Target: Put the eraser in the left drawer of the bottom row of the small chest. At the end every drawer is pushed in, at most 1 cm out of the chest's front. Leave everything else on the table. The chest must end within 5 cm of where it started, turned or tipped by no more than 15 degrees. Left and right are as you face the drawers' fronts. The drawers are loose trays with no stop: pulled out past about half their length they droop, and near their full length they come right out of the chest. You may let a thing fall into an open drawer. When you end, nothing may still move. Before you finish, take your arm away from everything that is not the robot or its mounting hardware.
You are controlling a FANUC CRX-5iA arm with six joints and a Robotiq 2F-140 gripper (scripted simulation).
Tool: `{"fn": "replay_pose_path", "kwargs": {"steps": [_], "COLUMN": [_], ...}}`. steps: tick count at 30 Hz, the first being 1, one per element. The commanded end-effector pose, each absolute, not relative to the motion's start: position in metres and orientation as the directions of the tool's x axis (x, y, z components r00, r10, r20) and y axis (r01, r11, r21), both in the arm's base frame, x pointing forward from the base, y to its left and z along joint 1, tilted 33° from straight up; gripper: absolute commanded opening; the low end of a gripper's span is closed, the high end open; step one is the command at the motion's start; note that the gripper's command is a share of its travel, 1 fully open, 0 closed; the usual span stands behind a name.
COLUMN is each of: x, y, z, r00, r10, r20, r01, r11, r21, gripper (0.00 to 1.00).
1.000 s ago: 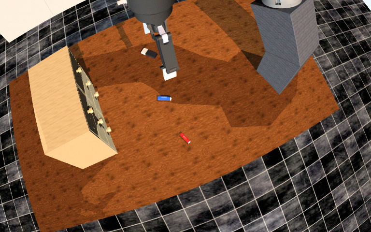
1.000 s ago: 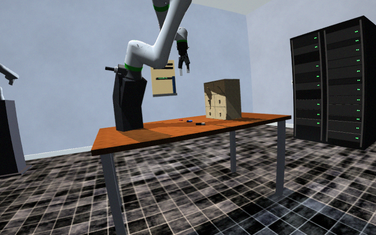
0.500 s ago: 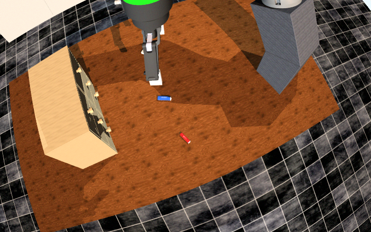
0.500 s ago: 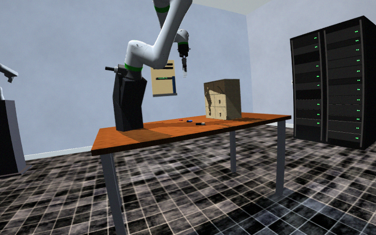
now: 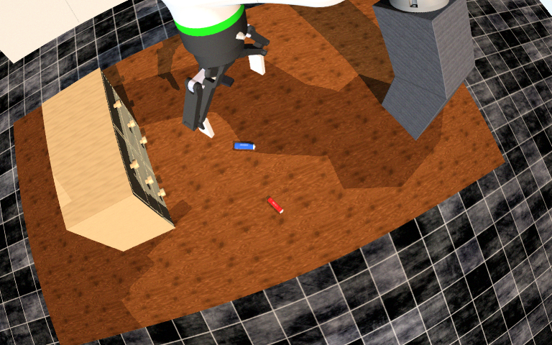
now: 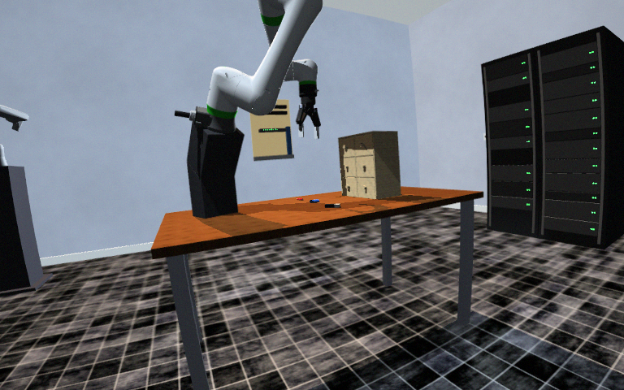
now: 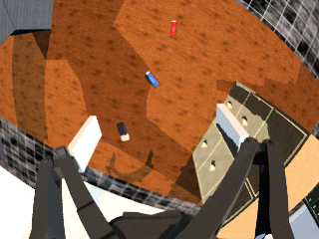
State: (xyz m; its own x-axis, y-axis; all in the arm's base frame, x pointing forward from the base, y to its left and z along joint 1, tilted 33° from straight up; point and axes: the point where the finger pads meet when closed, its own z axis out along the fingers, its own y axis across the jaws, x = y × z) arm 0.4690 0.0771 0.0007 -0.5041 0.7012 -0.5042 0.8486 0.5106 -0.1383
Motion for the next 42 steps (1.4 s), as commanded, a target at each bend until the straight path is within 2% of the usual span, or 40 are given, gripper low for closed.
{"fn": "replay_pose_path", "kwargs": {"steps": [1, 14, 16, 17, 28, 33, 34, 42], "x": [0.476, 0.48, 0.48, 0.48, 0.479, 0.48, 0.48, 0.486], "y": [0.066, 0.042, 0.042, 0.042, 0.038, 0.038, 0.038, 0.036], "z": [-0.018, -0.059, -0.059, -0.06, -0.066, -0.066, -0.066, -0.069], "r00": [-0.25, 0.273, 0.273, 0.388, 0.744, 0.818, 0.879, 0.965], "r10": [0.81, 0.863, 0.863, 0.837, 0.636, 0.555, 0.469, 0.247], "r20": [-0.53, -0.424, -0.424, -0.385, -0.207, -0.15, -0.091, 0.089], "r01": [0.952, 0.951, 0.951, 0.91, 0.653, 0.555, 0.452, 0.168], "r11": [0.306, -0.173, -0.173, -0.282, -0.624, -0.696, -0.755, -0.842], "r21": [0.02, 0.258, 0.258, 0.303, 0.43, 0.455, 0.475, 0.513], "gripper": [1.0, 1.0, 1.0, 1.0, 1.0, 1.0, 1.0, 1.0]}}
